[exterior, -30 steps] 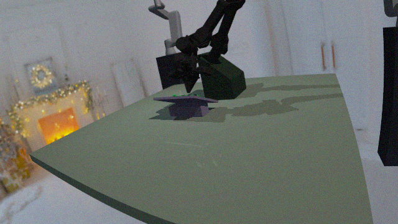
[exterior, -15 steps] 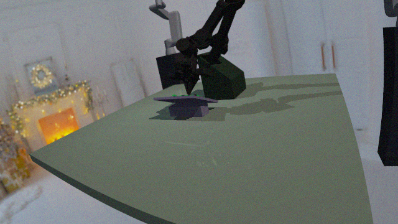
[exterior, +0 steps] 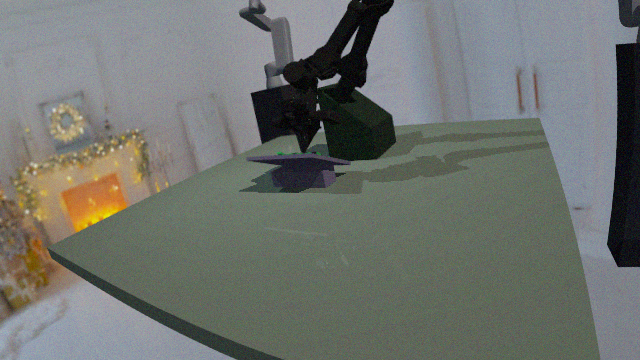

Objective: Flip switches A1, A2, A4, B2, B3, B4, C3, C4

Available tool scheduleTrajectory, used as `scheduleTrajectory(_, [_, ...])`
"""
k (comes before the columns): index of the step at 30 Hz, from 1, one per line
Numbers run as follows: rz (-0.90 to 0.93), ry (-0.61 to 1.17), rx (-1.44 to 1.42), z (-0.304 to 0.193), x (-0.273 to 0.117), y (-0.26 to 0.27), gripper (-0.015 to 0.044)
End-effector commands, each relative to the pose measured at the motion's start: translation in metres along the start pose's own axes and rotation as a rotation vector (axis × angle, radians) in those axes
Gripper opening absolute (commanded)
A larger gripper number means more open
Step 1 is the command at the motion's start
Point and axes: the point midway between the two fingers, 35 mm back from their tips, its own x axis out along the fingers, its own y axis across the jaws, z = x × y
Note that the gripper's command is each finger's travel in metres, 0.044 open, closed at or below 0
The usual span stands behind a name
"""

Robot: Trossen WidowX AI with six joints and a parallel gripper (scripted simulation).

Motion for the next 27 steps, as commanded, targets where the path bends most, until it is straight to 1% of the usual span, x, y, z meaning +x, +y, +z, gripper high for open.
scheduleTrajectory(1, [-0.003,-0.002,0.004,0.0005,0.0007,-0.0004,0.0000])
scheduleTrajectory(27, [-0.003,-0.002,0.004,0.0003,0.0041,-0.0004,0.0000])
